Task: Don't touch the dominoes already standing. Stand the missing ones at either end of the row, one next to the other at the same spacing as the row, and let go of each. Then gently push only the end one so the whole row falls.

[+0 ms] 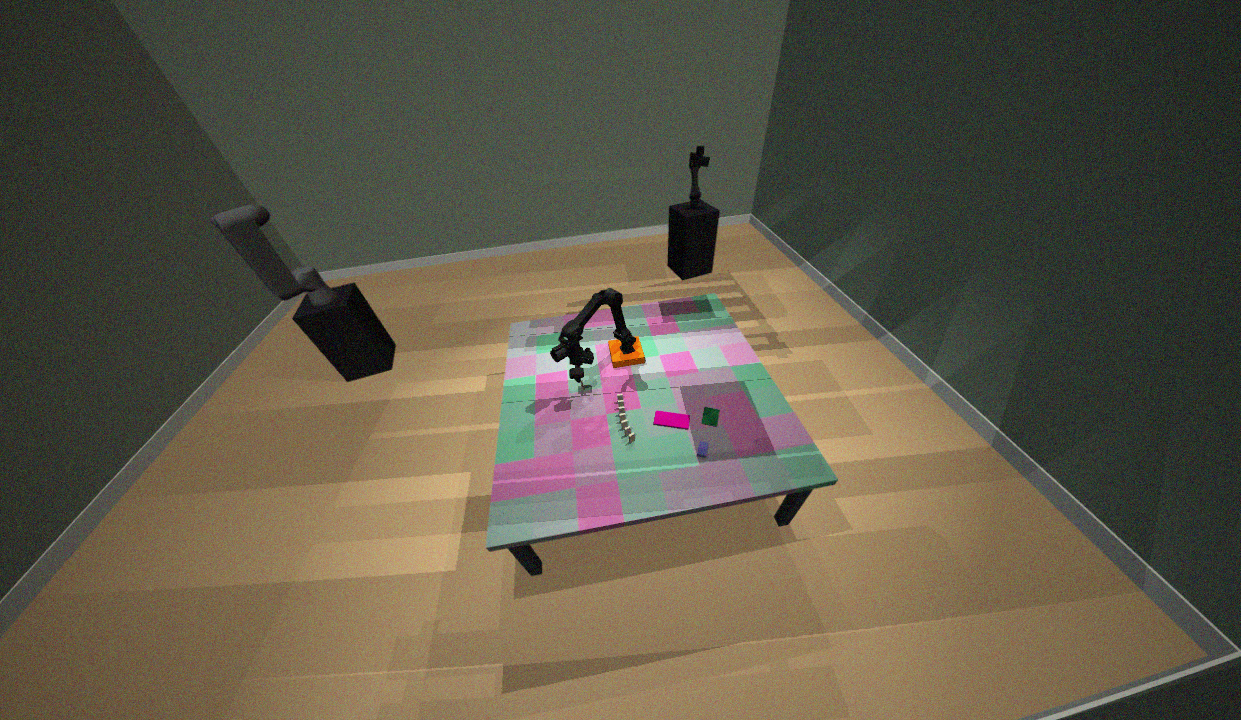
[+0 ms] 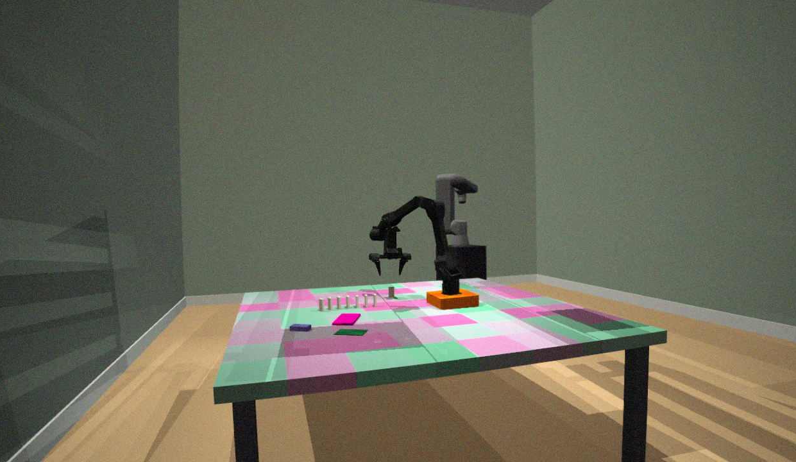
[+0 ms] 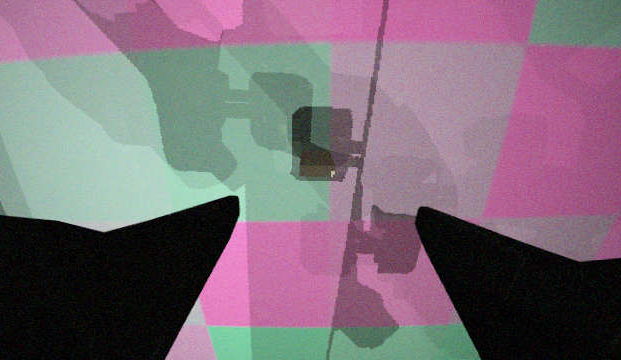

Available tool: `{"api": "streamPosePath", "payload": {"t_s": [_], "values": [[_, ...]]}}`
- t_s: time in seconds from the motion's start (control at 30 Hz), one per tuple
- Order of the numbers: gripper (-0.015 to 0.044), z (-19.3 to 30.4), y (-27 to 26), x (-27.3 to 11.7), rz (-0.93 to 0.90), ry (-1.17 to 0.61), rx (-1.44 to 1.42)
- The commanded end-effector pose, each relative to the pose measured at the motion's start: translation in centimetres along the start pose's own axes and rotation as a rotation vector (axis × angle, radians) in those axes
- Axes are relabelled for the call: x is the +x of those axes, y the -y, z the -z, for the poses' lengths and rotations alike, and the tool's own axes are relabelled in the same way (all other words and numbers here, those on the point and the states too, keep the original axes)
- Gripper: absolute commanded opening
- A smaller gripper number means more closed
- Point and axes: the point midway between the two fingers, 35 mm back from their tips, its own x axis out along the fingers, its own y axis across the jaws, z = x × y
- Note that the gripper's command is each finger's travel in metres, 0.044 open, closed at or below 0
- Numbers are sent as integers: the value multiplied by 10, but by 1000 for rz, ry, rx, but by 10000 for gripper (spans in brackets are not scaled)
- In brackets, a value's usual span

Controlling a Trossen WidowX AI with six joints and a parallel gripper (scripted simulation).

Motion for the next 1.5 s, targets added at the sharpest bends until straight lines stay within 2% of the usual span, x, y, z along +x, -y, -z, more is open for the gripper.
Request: {"api": "streamPosePath", "payload": {"t_s": [0.0,0.13,0.37,0.9,1.3,1.33,1.47], "values": [[440,-3,-3,-3,-27,4,-38],[440,-3,-3,3,-27,4,-38],[440,-3,-5,60,-27,4,-38],[440,-4,-6,77,-27,4,-38],[125,-4,-6,77,-27,4,-38],[107,-4,-6,77,-27,4,-38],[107,-4,-6,77,-27,4,-38]]}}
